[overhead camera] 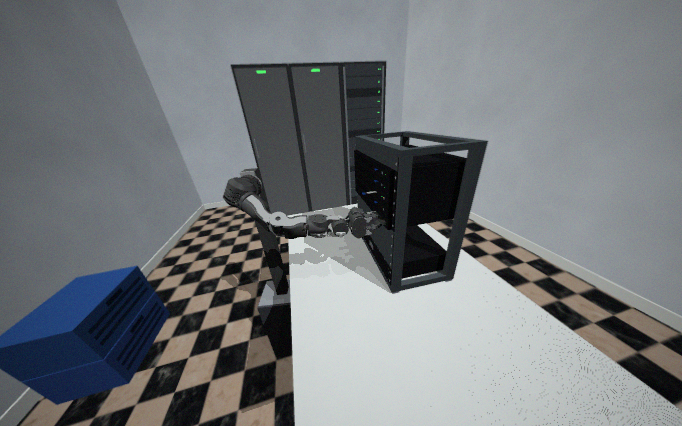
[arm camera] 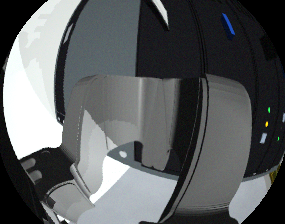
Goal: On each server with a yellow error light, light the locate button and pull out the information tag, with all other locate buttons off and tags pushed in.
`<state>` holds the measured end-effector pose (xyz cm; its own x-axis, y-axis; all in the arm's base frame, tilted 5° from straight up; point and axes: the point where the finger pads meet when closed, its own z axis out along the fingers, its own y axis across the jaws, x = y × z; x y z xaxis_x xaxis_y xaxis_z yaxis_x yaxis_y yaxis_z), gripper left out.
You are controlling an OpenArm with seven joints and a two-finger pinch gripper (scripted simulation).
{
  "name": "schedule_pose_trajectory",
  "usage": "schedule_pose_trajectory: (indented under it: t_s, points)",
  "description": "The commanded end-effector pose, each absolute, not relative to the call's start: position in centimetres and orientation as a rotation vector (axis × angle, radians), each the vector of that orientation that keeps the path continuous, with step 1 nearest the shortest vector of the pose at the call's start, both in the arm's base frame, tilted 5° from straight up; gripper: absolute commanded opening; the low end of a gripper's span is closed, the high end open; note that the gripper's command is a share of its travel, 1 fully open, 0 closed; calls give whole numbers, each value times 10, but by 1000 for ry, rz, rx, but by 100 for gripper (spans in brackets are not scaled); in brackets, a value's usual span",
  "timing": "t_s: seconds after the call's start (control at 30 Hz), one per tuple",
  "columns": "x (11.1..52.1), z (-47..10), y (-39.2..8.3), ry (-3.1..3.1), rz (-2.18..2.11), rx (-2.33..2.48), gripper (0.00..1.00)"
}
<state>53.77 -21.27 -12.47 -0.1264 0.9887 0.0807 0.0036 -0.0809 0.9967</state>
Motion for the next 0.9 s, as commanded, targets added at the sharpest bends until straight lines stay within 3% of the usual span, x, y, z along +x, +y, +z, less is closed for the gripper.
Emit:
schedule_pose_trajectory:
  t_s: [0.0, 0.37, 0.87]
  points:
    - [540, -118, -209, 1254, 1377, 1193, 0]
    - [531, -116, -209, 1253, 1380, 1188, 0]
    - [474, -117, -217, 1251, 1379, 1188, 0]
